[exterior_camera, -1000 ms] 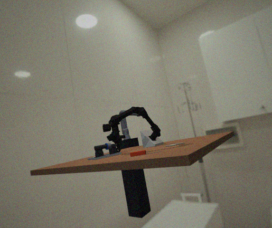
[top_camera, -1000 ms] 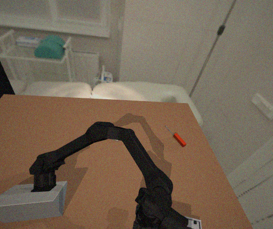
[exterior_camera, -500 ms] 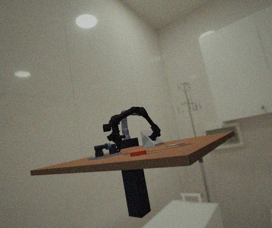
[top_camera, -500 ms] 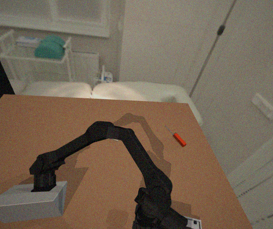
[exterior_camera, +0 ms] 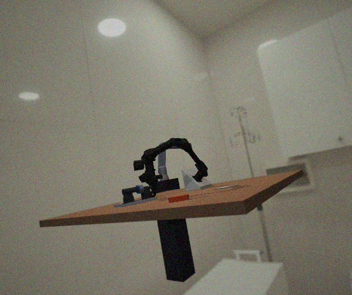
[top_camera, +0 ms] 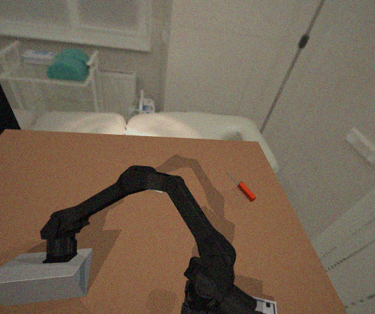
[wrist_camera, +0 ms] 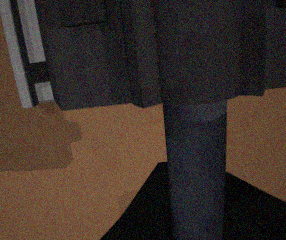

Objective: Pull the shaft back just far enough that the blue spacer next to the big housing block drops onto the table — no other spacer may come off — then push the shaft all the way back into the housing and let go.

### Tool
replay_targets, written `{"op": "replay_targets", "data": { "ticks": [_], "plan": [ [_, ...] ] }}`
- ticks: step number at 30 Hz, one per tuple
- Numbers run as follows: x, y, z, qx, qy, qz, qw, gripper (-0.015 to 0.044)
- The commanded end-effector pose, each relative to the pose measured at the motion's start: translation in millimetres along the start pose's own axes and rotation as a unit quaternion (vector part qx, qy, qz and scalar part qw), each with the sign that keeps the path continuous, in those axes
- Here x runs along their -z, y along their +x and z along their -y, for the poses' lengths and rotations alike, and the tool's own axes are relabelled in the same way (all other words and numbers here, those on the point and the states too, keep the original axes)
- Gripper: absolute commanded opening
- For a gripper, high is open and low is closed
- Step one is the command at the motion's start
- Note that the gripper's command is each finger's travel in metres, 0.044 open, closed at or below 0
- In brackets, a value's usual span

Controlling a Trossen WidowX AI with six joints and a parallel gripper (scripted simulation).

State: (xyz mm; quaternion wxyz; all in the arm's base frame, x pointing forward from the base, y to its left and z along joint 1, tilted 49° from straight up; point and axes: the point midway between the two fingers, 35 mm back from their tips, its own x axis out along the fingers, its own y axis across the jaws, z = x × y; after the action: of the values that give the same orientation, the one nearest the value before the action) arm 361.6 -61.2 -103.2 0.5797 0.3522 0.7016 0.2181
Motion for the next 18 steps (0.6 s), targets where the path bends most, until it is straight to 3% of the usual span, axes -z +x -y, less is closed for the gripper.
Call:
{"op": "replay_targets", "data": {
  "ticks": [1, 18],
  "plan": [
    [1.6, -0.1, 0.0, 0.001, -0.003, -0.001, 1.000, 0.0000],
    [3.7, -0.1, 0.1, 0.001, -0.003, -0.001, 1.000, 0.0000]
  ]
}}
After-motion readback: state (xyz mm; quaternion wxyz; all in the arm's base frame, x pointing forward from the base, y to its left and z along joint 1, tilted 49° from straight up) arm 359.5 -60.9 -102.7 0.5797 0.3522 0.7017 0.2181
